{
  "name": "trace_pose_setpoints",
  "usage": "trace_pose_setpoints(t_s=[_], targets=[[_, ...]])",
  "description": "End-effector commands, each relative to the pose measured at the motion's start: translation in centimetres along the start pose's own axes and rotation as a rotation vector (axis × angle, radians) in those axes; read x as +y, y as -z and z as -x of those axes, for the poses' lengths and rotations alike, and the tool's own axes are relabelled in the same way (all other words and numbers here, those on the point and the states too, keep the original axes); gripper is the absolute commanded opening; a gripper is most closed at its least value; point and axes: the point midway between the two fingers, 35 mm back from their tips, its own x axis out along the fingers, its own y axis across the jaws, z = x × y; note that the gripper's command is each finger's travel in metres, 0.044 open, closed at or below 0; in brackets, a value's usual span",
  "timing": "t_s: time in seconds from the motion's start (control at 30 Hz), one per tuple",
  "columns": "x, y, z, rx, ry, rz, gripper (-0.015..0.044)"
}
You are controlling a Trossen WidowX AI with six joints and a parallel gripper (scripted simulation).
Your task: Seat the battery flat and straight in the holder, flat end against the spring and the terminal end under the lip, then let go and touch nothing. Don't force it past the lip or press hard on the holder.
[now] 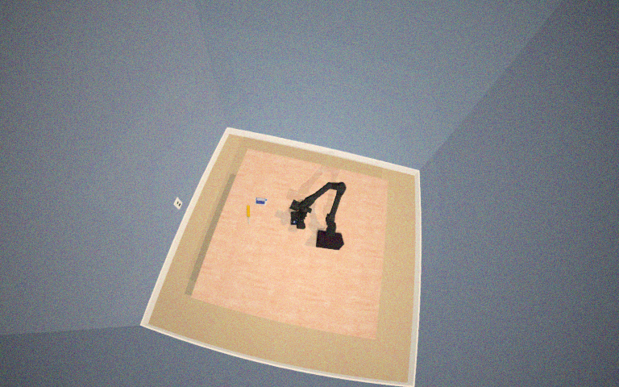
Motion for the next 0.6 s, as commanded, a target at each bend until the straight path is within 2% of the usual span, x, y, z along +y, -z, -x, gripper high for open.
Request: trace_pose_setpoints(t_s=[0.0,0.57], targets=[[0.07,0.33,-0.22,0.038,0.000,0.004,0.0072],[-0.03,-0.07,-0.44,0.130,-0.007,-0.004,0.0072]])
